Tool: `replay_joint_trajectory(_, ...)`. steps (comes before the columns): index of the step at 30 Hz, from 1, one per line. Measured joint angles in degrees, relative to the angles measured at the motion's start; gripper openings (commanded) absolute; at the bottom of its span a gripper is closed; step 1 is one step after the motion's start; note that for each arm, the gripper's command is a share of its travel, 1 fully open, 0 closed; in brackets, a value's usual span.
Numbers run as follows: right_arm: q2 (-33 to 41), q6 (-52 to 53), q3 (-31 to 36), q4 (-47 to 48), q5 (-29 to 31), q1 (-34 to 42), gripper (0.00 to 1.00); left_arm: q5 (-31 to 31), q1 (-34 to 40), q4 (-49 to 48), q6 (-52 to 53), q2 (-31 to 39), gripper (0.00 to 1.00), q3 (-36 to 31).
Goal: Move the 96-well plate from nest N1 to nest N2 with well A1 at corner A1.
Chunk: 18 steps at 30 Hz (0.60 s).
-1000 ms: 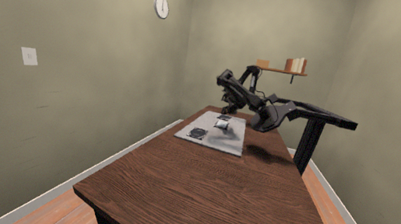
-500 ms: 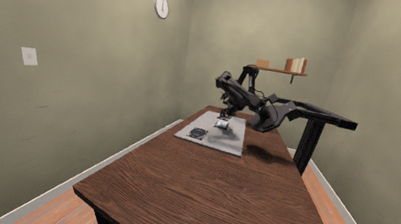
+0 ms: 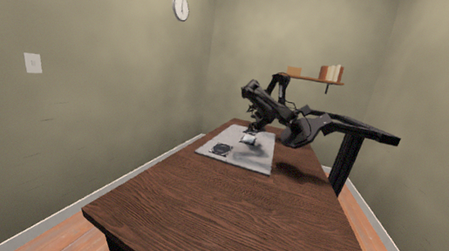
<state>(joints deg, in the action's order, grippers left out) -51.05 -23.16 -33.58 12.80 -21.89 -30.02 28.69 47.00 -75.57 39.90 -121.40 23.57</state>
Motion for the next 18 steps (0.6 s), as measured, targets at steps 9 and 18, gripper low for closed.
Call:
replay_joint_trajectory(9, 3.37, -11.13, -4.48, -16.28, 3.58, 16.59, 1.00, 3.41, 0.37, 20.35, 4.72, 8.46, 1.00, 3.74)
replay_joint_trajectory(18, 5.88, -21.86, -10.69, -32.89, 8.83, 30.56, 1.00, 7.50, 1.29, 42.25, 7.54, 12.31, 1.00, 12.28)
